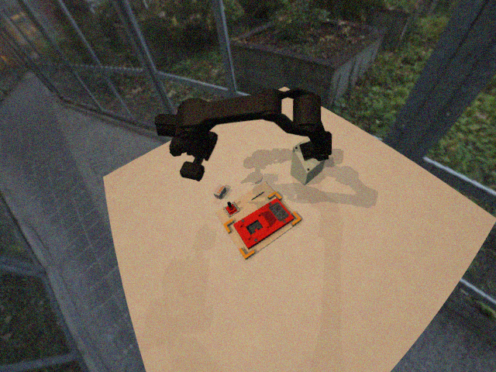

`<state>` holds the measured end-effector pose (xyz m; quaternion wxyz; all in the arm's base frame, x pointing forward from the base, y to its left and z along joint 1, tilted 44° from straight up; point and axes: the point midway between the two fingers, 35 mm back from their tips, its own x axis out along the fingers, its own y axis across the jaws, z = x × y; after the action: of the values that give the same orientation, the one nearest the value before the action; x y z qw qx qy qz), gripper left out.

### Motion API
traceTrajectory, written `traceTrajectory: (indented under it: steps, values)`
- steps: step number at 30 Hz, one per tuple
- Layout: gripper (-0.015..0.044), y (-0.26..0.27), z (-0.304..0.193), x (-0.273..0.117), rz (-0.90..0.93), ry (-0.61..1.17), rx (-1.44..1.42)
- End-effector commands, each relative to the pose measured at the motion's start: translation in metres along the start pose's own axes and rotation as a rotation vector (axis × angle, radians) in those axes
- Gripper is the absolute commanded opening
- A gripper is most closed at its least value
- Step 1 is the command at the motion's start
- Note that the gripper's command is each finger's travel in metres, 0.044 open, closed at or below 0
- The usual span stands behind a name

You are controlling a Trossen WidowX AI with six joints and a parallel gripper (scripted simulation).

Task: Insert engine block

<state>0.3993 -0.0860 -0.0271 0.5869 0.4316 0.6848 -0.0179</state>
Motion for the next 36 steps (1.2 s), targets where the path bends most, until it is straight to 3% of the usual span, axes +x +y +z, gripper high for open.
traceTrajectory:
  steps: [1, 12, 17, 36]
  values:
    - [0.0440, -0.006, -0.006, 0.016, -0.008, 0.068, 0.085]
    - [0.0440, -0.027, -0.026, 0.057, -0.056, 0.228, 0.280]
    - [0.0440, -0.027, -0.039, 0.115, -0.054, 0.229, 0.280]
    - [0.0440, -0.027, -0.043, 0.149, -0.053, 0.230, 0.280]
